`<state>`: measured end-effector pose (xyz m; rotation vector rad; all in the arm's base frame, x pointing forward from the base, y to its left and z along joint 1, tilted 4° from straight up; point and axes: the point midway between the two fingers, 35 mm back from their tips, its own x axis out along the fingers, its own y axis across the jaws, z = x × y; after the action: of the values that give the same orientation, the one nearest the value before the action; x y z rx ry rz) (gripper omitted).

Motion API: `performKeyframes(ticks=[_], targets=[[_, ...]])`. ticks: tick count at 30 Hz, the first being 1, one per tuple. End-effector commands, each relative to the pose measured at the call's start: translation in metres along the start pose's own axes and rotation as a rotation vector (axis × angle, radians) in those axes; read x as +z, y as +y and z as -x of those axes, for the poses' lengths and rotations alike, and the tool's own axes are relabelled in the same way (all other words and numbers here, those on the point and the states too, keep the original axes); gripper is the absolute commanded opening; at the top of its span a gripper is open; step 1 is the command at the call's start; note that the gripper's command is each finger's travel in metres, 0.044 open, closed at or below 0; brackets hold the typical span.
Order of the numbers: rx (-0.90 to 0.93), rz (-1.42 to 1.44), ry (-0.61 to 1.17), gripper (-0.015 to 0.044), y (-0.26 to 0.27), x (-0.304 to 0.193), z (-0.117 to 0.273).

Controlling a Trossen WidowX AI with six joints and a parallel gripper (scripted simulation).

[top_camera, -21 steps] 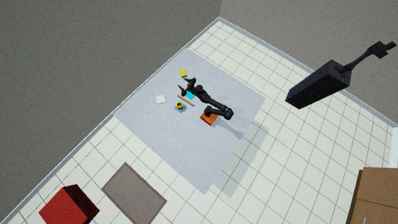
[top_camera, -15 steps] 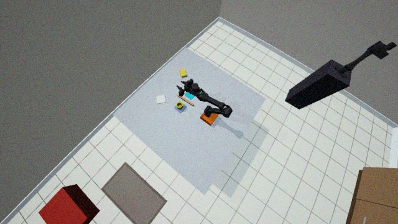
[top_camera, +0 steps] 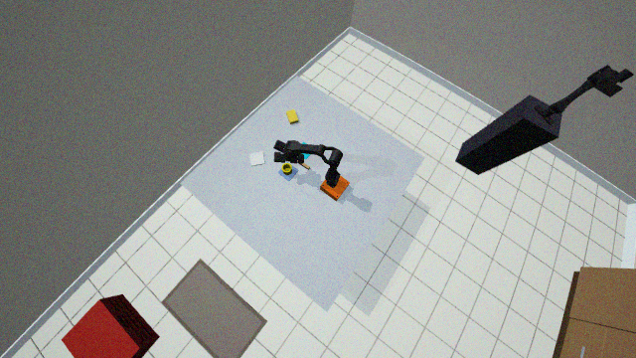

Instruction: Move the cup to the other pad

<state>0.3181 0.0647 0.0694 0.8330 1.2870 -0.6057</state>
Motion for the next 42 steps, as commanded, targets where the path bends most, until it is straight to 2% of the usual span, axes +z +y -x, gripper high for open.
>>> performKeyframes(ticks=[1, 12, 42], targets=[[-0.195, -0.149, 0.080, 0.0167, -0.015, -0.019, -0.019], [-0.225, -0.170, 0.088, 0.0167, -0.017, -0.021, -0.025], [-0.225, -0.170, 0.088, 0.0167, -0.028, -0.027, -0.072]])
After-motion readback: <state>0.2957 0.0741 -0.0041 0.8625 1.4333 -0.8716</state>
